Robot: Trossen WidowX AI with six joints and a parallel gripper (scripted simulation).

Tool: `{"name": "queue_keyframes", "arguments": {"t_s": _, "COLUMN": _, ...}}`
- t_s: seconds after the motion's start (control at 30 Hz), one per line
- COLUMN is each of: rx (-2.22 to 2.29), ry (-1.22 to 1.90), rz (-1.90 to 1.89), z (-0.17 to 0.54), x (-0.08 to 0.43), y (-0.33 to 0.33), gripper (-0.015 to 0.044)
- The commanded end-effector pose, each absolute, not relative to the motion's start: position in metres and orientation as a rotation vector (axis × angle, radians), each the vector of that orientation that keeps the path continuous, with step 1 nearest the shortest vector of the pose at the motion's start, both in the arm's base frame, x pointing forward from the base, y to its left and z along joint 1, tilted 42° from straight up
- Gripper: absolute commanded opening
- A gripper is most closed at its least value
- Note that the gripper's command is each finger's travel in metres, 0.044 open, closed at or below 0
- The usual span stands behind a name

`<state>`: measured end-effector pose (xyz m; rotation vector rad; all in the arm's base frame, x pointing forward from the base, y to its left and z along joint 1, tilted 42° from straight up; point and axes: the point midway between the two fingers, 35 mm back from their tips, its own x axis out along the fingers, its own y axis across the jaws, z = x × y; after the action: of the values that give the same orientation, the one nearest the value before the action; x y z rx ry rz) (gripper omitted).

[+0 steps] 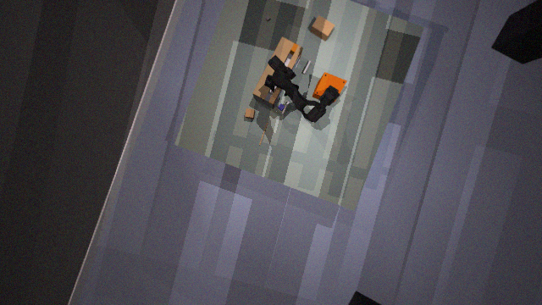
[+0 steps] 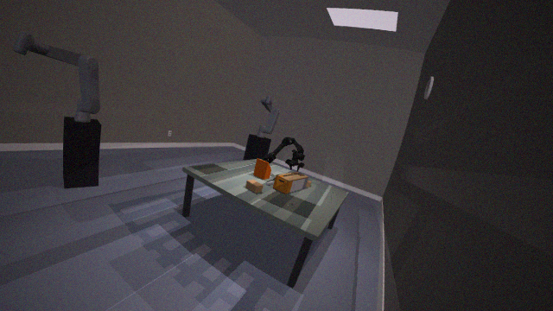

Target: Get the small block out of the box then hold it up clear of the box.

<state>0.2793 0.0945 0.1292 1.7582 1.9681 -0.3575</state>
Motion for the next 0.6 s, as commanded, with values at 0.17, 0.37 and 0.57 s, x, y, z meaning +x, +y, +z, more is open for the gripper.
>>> {"name": "queue_keyframes", "arguments": {"t_s": 0.17, "rx": 1.037, "ry": 1.643, "rz": 0.426, "z": 0.140, "x": 0.266, "y": 0.103, "gripper": 0.0285}}
{"name": "queue_keyframes", "arguments": {"t_s": 0.37, "rx": 0.422, "ry": 1.275, "rz": 0.870, "z": 0.152, "x": 0.261, "y": 0.111, "gripper": 0.0285}}
{"name": "queue_keyframes", "arguments": {"t_s": 0.57, "rx": -0.112, "ry": 0.934, "rz": 1.144, "z": 0.157, "x": 0.254, "y": 0.114, "gripper": 0.0285}}
